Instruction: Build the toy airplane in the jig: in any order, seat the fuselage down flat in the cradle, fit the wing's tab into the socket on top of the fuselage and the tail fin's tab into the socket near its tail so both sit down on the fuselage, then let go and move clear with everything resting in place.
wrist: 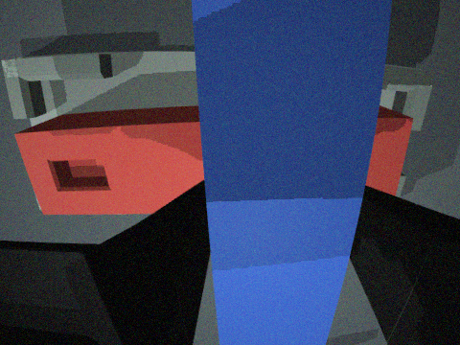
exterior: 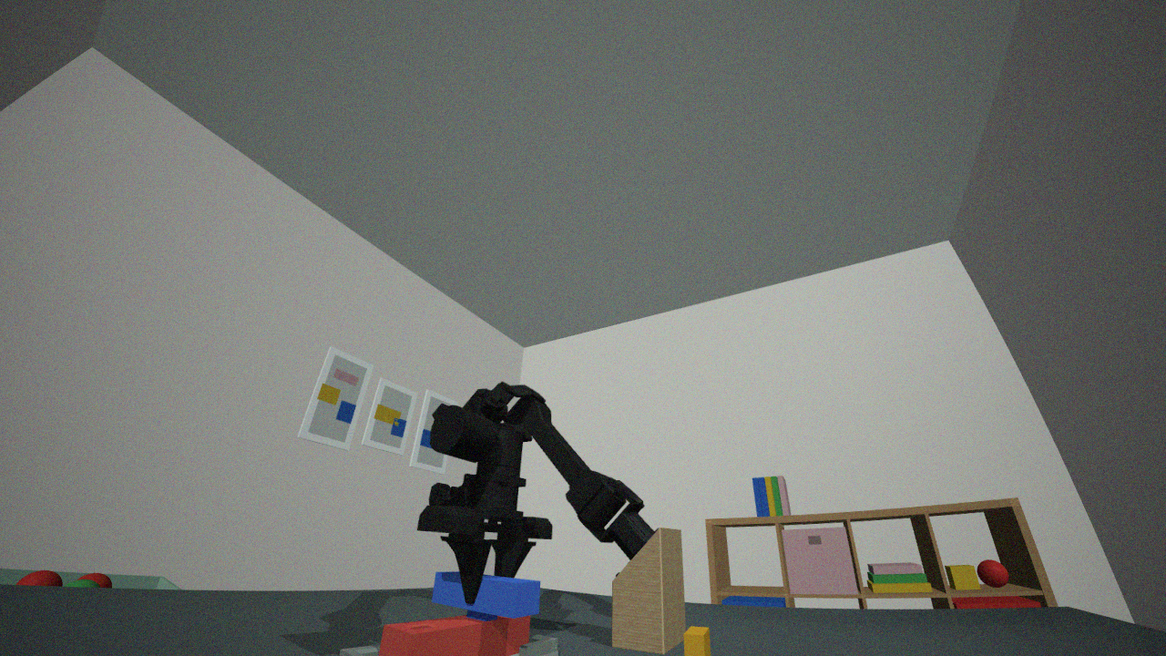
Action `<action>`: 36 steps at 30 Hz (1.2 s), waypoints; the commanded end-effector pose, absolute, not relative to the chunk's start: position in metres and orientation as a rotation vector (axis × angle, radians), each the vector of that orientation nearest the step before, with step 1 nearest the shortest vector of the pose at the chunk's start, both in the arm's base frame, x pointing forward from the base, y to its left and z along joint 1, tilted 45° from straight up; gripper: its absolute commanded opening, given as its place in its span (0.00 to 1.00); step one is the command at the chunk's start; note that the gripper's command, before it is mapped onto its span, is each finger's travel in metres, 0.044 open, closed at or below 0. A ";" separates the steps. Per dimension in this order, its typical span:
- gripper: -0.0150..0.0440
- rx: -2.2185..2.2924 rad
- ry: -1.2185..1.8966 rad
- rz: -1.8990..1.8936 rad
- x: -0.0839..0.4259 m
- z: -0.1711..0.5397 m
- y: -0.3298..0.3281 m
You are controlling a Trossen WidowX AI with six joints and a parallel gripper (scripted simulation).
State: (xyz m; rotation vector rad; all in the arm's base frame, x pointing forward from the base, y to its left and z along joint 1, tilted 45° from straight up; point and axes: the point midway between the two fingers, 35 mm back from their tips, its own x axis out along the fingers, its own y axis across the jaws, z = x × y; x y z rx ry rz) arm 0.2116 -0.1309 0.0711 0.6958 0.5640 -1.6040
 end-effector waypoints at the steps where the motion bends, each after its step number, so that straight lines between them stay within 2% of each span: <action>1: 0.75 0.697 0.562 -1.604 0.212 0.071 -0.131; 7: 1.00 0.697 0.562 -1.604 0.212 0.071 -0.131; 13: 1.00 0.698 0.563 -1.604 0.212 0.073 -0.129; 20: 1.00 0.689 0.565 -1.600 0.219 0.130 -0.071; 26: 1.00 0.677 0.576 -1.594 0.222 0.131 -0.070; 36: 1.00 0.014 1.167 -1.168 0.222 0.130 -0.072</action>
